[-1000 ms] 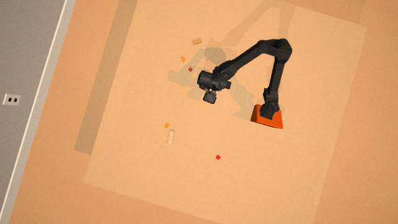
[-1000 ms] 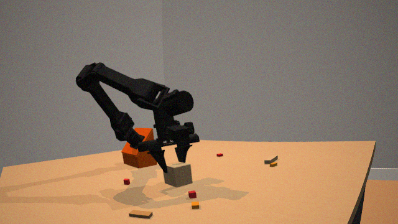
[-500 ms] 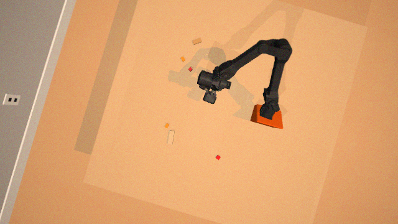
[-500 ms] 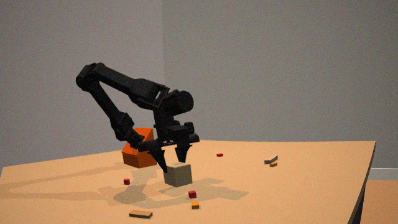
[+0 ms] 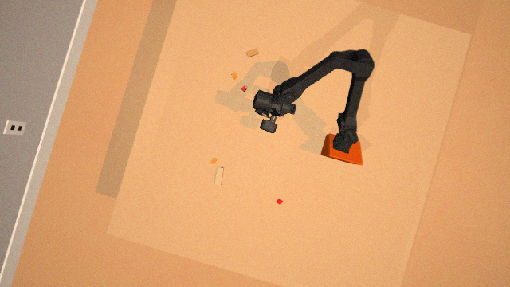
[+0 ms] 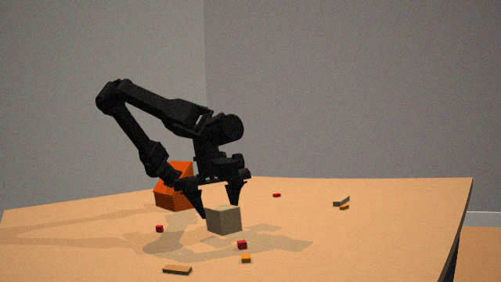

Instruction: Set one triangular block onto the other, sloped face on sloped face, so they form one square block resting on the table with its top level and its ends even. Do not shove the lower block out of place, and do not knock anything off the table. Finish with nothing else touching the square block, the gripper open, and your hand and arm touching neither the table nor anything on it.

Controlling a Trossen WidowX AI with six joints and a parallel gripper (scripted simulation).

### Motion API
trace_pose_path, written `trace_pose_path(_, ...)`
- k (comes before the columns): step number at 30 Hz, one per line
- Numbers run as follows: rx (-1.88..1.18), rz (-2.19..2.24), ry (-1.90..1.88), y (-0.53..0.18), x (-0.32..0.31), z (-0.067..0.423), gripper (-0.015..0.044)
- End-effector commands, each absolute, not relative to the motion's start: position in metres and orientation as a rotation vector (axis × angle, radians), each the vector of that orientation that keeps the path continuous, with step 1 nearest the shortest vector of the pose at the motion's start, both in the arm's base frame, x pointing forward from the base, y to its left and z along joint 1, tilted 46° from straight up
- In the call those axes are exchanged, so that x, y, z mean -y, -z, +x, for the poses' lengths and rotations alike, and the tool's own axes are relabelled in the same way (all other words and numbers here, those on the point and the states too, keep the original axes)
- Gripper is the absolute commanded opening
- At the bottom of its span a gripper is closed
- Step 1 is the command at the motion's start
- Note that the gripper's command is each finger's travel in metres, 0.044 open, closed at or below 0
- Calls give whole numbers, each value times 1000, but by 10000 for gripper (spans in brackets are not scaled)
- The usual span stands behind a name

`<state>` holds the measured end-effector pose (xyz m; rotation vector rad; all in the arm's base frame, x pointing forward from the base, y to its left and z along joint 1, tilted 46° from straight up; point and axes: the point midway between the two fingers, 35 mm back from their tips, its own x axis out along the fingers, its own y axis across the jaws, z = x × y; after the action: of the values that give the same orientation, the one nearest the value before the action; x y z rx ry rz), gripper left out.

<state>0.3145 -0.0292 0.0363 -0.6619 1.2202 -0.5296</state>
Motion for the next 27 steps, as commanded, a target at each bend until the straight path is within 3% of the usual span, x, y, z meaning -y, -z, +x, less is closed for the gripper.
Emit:
trace_pose_path(1,-1220,-662,530,-36,29,315,440)
trace_pose_path(10,-1225,-659,525,-107,-46,287,440)
trace_pose_path(27,-1216,-669,516,-104,-46,289,440)
